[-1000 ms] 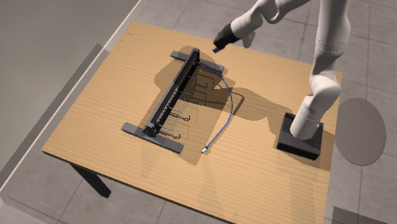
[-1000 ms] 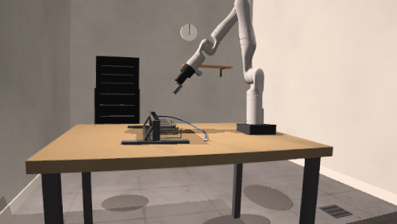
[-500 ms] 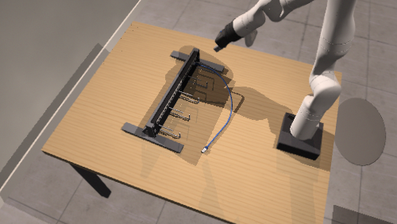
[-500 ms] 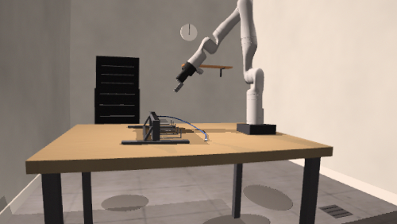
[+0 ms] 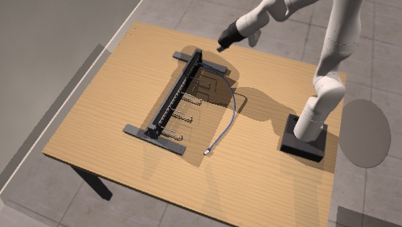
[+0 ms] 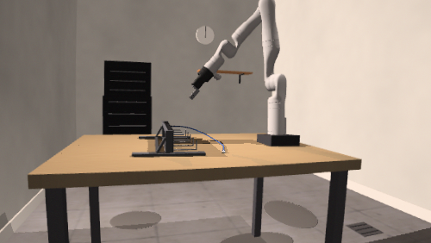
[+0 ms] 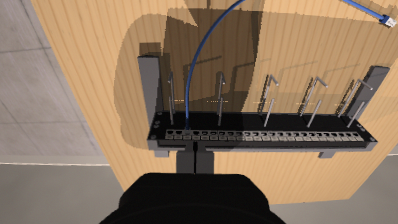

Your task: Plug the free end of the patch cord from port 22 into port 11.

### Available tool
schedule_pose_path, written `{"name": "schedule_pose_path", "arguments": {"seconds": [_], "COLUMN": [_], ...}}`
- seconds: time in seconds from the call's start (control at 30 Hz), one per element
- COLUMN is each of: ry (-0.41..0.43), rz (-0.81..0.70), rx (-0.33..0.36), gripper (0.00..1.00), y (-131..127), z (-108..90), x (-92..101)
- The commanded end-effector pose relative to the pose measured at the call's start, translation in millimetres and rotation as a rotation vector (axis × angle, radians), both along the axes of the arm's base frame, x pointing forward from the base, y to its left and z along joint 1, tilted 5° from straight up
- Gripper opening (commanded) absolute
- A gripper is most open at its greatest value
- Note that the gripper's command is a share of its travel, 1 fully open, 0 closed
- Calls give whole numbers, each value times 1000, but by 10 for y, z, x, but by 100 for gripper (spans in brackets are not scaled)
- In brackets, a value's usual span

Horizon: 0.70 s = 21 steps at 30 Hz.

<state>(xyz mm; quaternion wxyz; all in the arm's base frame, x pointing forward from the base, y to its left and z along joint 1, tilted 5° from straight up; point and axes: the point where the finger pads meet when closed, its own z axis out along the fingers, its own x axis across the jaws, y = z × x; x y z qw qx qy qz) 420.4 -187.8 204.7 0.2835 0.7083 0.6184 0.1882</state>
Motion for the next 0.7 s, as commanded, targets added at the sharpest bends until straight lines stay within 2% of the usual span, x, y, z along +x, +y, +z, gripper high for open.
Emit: {"name": "schedule_pose_path", "arguments": {"seconds": [0.0, 0.3, 0.53, 0.67], "ry": [-2, 0, 4, 11], "rz": [0, -11, -36, -69], "rx": [0, 16, 48, 90], "gripper": [0, 0, 0, 0], "y": [1, 27, 82, 158], "z": [7, -11, -49, -100], "x": [5, 12, 25, 43]}}
